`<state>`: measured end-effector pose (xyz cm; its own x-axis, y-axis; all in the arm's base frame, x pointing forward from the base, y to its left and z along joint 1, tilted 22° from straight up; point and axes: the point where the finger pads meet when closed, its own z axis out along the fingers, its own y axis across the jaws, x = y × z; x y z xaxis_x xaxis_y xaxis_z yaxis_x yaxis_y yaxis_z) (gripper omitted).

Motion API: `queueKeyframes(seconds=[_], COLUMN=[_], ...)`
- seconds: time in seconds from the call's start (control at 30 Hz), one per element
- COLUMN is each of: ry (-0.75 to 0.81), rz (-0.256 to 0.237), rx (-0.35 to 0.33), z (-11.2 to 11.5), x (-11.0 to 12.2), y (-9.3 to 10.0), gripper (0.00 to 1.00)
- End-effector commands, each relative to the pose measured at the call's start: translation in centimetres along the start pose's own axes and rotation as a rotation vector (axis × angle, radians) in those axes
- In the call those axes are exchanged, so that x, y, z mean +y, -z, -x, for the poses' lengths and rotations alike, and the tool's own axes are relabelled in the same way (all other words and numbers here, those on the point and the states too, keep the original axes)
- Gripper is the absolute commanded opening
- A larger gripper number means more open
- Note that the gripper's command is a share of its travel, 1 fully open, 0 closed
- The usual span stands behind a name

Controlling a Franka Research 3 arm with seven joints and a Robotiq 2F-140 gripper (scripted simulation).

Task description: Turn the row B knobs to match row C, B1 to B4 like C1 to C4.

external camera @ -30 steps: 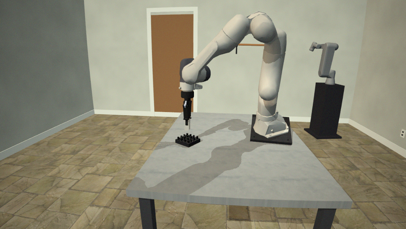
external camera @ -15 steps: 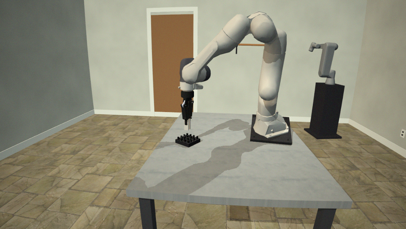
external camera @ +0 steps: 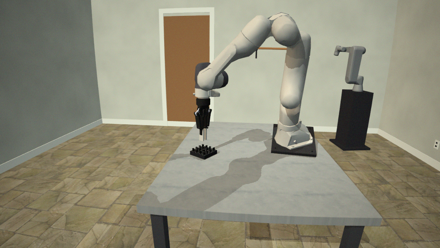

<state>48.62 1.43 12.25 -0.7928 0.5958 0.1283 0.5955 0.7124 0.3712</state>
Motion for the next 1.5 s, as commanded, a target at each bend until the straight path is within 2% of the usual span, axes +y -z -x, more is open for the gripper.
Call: queueKeyframes(seconds=[0.0, 1.47], ry=[-0.156, -0.803], rz=[-0.015, -0.016], rx=[0.003, -0.002], z=[-0.07, -0.06], x=[-0.01, -0.02], y=[0.08, 0.53], gripper=[0.12, 0.12])
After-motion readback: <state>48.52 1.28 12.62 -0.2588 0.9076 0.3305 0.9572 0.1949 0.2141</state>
